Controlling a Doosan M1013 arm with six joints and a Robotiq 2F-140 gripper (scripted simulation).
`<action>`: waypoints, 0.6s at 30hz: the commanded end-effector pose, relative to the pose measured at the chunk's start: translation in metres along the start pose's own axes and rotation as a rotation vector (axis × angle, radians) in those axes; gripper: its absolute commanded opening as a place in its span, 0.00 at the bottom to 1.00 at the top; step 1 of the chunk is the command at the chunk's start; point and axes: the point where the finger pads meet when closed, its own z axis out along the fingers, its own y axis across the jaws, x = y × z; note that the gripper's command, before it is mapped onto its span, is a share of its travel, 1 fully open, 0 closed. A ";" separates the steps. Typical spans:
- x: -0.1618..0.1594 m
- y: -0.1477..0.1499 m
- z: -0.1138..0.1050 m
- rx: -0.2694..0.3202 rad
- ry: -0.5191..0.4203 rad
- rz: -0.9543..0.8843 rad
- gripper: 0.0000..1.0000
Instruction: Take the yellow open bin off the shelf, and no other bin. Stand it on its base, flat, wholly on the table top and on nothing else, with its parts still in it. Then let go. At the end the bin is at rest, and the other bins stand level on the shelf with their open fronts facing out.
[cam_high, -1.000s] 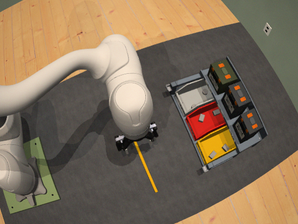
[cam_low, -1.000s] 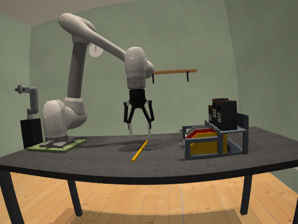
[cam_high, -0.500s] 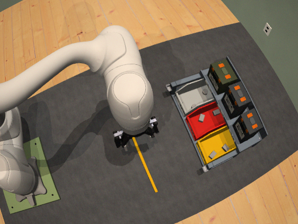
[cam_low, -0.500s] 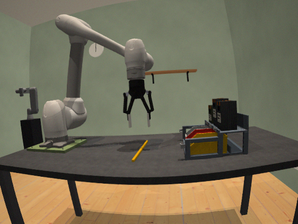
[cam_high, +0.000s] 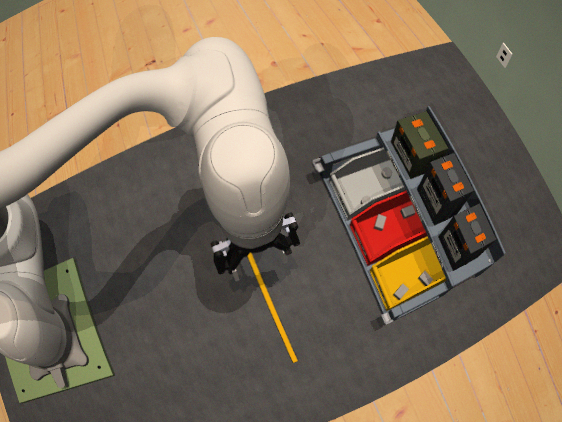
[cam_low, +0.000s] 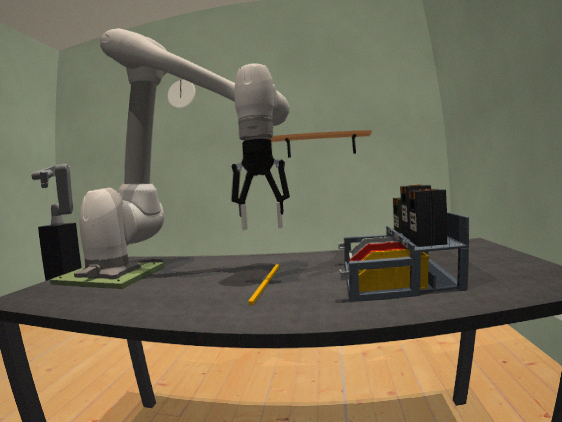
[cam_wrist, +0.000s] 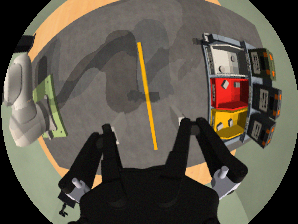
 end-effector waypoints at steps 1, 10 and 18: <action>0.000 0.000 0.000 0.000 0.000 0.000 0.57; 0.000 0.000 0.010 0.000 0.000 0.000 0.57; 0.000 0.000 0.010 0.000 0.000 0.000 0.57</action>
